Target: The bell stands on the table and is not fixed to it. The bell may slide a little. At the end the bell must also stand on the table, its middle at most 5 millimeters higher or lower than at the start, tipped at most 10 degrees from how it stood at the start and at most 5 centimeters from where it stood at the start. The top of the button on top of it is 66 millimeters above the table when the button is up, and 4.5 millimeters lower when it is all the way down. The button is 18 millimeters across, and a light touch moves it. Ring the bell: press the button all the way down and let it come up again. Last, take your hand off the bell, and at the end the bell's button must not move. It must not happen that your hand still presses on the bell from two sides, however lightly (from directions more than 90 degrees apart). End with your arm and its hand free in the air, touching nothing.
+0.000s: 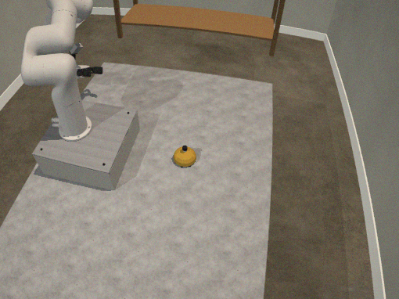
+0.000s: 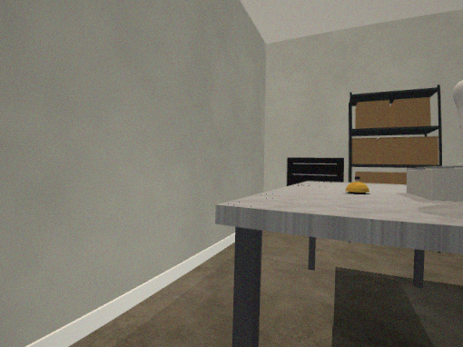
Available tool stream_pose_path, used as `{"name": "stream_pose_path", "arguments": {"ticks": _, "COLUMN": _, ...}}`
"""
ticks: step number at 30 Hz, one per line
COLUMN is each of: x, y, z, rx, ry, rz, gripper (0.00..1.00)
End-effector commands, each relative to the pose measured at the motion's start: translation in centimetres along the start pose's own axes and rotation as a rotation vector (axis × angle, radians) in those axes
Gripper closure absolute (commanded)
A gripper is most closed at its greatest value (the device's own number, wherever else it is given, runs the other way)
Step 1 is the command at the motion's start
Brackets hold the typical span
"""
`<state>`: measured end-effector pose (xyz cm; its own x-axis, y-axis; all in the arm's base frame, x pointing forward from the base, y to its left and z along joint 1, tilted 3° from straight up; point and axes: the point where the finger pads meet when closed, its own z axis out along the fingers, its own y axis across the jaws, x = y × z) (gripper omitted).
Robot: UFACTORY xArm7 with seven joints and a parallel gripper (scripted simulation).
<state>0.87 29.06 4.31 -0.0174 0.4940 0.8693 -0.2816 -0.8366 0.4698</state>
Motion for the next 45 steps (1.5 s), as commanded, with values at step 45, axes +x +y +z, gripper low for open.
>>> {"name": "stream_pose_path", "arguments": {"ticks": 45, "x": 1.1, "y": 0.1, "z": 8.9, "rx": -0.262, "ry": -0.422, "rz": -0.355, "gripper": 0.0}}
